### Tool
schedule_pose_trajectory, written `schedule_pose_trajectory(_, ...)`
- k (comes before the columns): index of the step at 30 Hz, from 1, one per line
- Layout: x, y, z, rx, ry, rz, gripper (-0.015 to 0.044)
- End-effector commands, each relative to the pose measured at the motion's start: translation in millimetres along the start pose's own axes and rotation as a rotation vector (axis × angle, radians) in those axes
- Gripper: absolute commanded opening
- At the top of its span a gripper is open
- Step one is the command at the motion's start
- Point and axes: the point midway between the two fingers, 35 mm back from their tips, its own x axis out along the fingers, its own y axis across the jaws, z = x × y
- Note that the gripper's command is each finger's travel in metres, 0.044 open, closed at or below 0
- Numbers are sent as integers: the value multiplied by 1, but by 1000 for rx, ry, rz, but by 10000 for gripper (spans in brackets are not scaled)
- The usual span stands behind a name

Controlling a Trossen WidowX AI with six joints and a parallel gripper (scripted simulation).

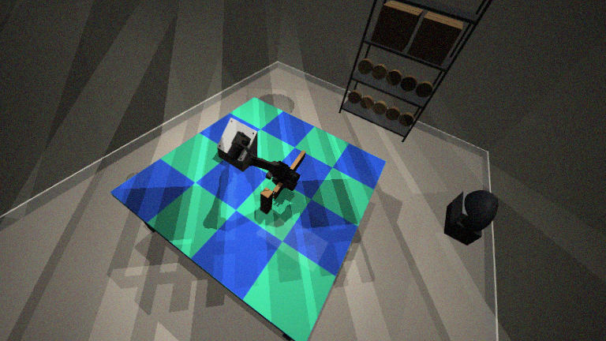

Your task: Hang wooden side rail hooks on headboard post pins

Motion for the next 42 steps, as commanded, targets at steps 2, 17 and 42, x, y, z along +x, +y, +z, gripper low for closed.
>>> schedule_pose_trajectory(2, -4, -2, -3, 1, 2, -13, 0)
schedule_pose_trajectory(17, -4, -2, -5, 1, 2, -13, 0)
schedule_pose_trajectory(42, -4, -1, -7, 1, 2, -13, 0)
